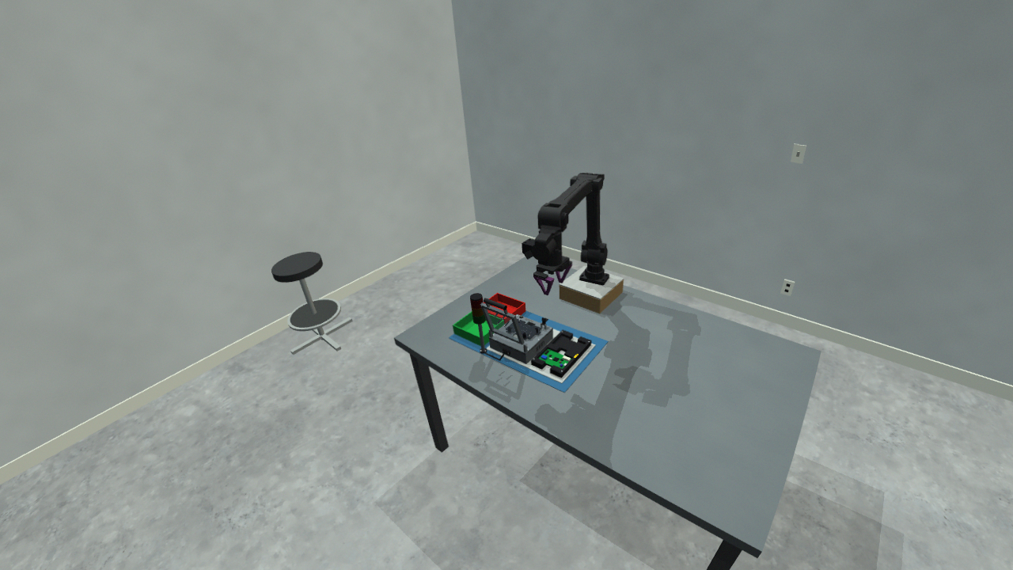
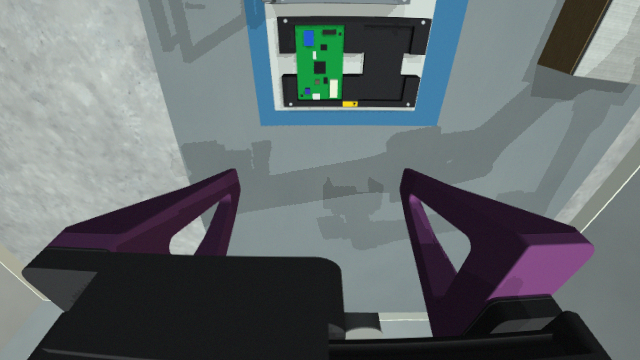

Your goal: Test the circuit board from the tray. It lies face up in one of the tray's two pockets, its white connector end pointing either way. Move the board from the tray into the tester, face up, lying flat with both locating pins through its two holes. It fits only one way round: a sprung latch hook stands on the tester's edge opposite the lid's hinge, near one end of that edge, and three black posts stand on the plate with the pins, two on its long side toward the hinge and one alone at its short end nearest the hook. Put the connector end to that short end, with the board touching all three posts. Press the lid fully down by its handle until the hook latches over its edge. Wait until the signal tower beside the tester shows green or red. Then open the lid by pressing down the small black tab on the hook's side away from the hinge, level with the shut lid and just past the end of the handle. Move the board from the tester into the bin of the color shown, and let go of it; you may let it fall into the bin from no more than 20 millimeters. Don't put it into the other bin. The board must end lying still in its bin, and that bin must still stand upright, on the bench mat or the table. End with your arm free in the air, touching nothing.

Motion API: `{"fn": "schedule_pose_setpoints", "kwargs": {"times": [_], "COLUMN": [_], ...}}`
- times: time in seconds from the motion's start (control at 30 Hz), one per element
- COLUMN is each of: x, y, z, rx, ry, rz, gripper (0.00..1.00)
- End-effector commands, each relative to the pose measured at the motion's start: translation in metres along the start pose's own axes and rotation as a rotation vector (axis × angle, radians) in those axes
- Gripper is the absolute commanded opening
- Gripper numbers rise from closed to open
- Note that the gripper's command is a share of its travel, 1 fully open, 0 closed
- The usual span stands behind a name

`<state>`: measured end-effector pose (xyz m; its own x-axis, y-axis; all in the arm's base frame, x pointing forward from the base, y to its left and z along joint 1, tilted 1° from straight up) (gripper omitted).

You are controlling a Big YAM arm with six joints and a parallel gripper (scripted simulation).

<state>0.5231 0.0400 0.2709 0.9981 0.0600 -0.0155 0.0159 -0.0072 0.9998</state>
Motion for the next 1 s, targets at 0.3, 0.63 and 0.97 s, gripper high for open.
{"fn": "schedule_pose_setpoints", "kwargs": {"times": [0.3, 0.63, 0.97], "x": [0.0107, 0.0131, 0.0109], "y": [0.0269, 0.0281, 0.0226], "z": [-0.0087, -0.0101, -0.0104], "rx": [-0.002, -0.002, -0.003], "ry": [0.004, 0.003, 0.005], "rz": [0.071, 0.074, 0.06], "gripper": [0.92, 0.92, 0.92]}}
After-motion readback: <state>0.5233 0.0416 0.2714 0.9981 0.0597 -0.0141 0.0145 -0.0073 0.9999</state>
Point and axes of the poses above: the point where the finger pads meet when closed, its own y axis back along the fingers, its own x axis across the jaws, z = x × y, the point moved 2 cm from there along y, back along the fingers, and after that the axes turned 11 degrees about y, right-handed, at the moved point
